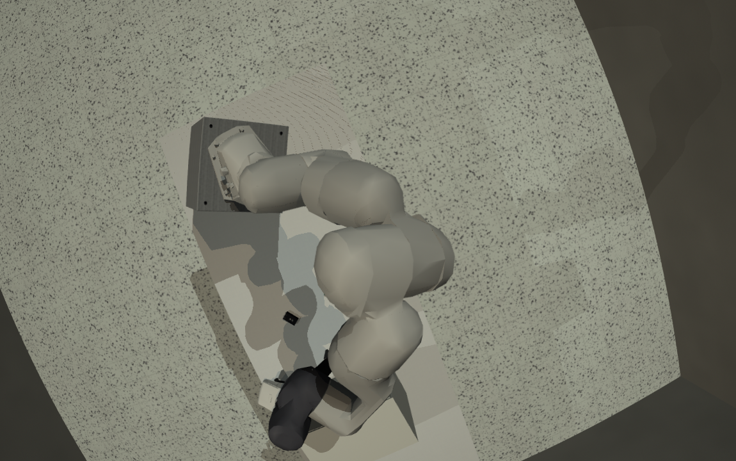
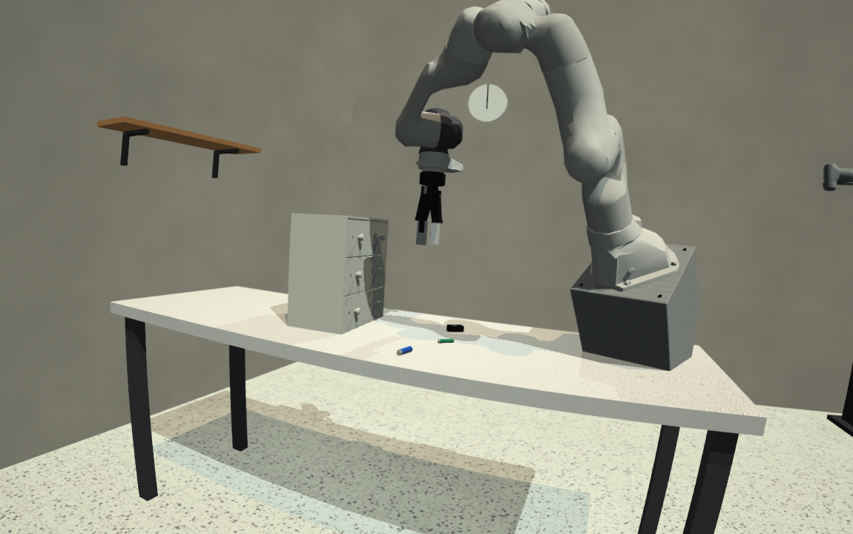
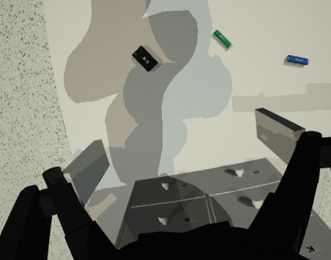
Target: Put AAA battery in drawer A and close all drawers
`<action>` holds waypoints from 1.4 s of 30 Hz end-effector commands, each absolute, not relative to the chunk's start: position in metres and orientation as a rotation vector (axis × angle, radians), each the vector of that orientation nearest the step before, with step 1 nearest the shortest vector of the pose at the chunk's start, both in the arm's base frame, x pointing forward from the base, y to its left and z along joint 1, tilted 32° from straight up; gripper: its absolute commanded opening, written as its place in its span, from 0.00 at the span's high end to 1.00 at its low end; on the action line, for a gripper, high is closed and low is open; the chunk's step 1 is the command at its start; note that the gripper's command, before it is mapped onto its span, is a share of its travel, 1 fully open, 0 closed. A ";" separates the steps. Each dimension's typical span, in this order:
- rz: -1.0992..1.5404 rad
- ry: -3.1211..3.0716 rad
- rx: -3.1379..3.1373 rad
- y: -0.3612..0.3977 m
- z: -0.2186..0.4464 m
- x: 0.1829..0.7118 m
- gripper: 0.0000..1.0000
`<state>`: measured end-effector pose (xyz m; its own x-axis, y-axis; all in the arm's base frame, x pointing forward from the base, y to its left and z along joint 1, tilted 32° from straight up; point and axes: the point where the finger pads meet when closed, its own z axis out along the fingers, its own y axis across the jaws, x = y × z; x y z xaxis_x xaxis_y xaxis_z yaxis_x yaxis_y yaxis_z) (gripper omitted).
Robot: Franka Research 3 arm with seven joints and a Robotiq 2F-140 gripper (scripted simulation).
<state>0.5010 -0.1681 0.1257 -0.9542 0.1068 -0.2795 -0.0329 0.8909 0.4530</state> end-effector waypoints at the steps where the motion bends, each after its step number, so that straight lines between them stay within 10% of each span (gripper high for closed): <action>1: 0.674 2.764 0.065 -0.167 0.125 0.501 0.00; 42: 0.670 2.761 0.062 -0.149 0.144 0.493 0.00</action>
